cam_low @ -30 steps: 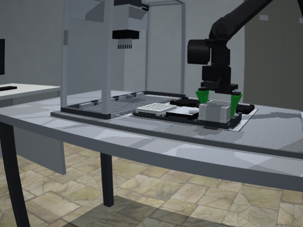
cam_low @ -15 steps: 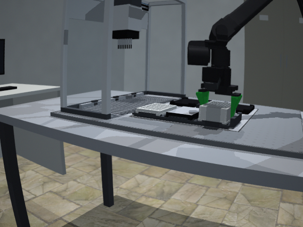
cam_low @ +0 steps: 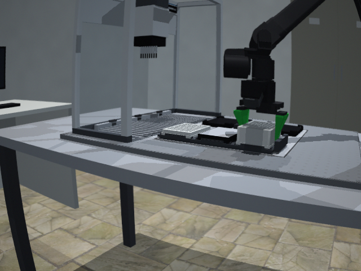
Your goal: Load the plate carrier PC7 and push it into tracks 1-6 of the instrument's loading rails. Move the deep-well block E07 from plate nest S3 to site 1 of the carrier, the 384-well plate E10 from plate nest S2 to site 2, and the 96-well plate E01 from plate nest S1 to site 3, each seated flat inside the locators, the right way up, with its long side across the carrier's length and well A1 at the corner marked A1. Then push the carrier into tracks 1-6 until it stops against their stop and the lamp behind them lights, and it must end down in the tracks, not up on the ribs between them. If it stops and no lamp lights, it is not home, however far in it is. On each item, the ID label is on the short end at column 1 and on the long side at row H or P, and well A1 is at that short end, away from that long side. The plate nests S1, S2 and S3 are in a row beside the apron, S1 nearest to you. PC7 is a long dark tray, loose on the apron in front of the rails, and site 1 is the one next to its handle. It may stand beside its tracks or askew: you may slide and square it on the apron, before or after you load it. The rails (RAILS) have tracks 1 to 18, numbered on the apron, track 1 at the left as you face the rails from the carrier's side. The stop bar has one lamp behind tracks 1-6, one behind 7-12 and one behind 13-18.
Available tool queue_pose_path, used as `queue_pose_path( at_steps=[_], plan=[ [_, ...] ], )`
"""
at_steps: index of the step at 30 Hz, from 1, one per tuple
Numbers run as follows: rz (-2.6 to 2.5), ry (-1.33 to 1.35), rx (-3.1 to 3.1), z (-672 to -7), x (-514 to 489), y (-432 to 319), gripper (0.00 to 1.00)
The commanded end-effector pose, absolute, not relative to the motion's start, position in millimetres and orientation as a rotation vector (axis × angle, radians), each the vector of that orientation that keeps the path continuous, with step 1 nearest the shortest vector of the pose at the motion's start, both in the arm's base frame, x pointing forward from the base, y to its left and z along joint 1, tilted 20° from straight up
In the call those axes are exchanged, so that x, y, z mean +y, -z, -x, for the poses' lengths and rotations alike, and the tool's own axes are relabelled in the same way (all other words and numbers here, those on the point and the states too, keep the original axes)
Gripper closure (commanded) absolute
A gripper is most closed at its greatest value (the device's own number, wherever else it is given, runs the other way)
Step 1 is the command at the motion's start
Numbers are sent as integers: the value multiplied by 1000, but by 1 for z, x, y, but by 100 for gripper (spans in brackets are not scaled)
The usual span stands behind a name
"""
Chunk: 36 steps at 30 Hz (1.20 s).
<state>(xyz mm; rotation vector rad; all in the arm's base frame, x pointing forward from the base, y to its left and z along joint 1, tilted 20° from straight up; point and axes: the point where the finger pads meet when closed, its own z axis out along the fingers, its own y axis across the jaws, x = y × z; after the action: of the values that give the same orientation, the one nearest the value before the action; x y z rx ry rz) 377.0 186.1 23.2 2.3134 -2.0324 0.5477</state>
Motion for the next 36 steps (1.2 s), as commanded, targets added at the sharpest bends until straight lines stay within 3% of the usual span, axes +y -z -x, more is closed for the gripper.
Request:
queue_pose_path(
  at_steps=[1,10,11,28,36],
  plan=[
    [-2331,-552,-2037,-383,187,-25,100],
    [-2339,-564,-2055,-387,195,-34,100],
    [-2339,-564,-2055,-387,195,-34,6],
    [-2339,-564,-2055,-387,195,-34,6],
    [-2361,-579,-2078,-387,211,-69,6]
  ],
)
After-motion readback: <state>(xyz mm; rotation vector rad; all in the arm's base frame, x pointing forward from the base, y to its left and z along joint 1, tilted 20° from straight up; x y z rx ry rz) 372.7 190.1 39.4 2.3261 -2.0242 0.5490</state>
